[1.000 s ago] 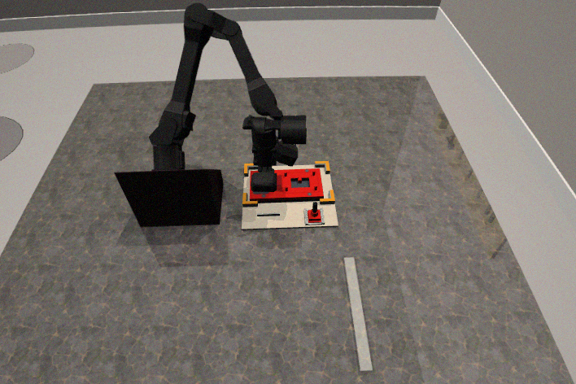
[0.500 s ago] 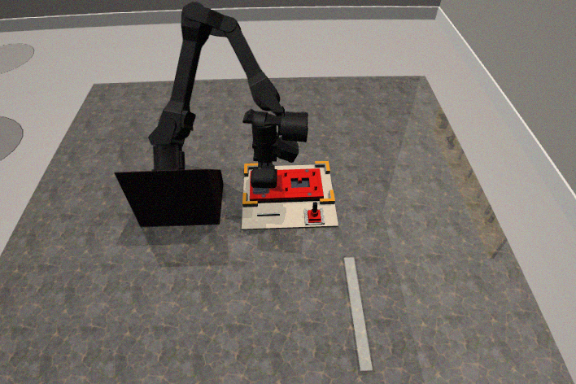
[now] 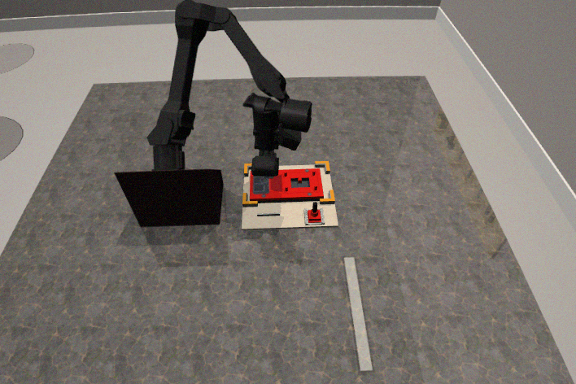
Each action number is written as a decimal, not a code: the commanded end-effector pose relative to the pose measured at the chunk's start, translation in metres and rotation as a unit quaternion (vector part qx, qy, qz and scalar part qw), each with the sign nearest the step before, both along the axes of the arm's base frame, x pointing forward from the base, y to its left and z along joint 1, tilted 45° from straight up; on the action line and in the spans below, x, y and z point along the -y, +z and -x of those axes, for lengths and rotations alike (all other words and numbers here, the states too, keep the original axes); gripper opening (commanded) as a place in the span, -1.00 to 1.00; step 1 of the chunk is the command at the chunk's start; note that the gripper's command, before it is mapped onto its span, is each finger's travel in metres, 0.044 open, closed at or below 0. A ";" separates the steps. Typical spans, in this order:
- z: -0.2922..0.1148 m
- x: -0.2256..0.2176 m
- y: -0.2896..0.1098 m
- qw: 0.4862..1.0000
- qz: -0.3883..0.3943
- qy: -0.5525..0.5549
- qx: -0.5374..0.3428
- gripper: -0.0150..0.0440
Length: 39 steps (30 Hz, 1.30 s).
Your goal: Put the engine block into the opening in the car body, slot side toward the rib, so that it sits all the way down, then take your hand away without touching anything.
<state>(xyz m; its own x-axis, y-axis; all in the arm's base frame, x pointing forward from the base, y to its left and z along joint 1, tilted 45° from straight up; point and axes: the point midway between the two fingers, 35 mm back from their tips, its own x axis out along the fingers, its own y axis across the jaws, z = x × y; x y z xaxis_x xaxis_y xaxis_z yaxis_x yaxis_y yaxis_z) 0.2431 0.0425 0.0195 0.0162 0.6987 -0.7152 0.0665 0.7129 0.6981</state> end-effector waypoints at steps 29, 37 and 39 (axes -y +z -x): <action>-0.016 0.025 0.030 1.000 -0.005 -0.001 0.004 -0.49; -0.023 0.015 0.021 1.000 -0.006 -0.002 0.006 -0.49; -0.021 0.016 0.023 1.000 -0.005 -0.008 0.013 -0.49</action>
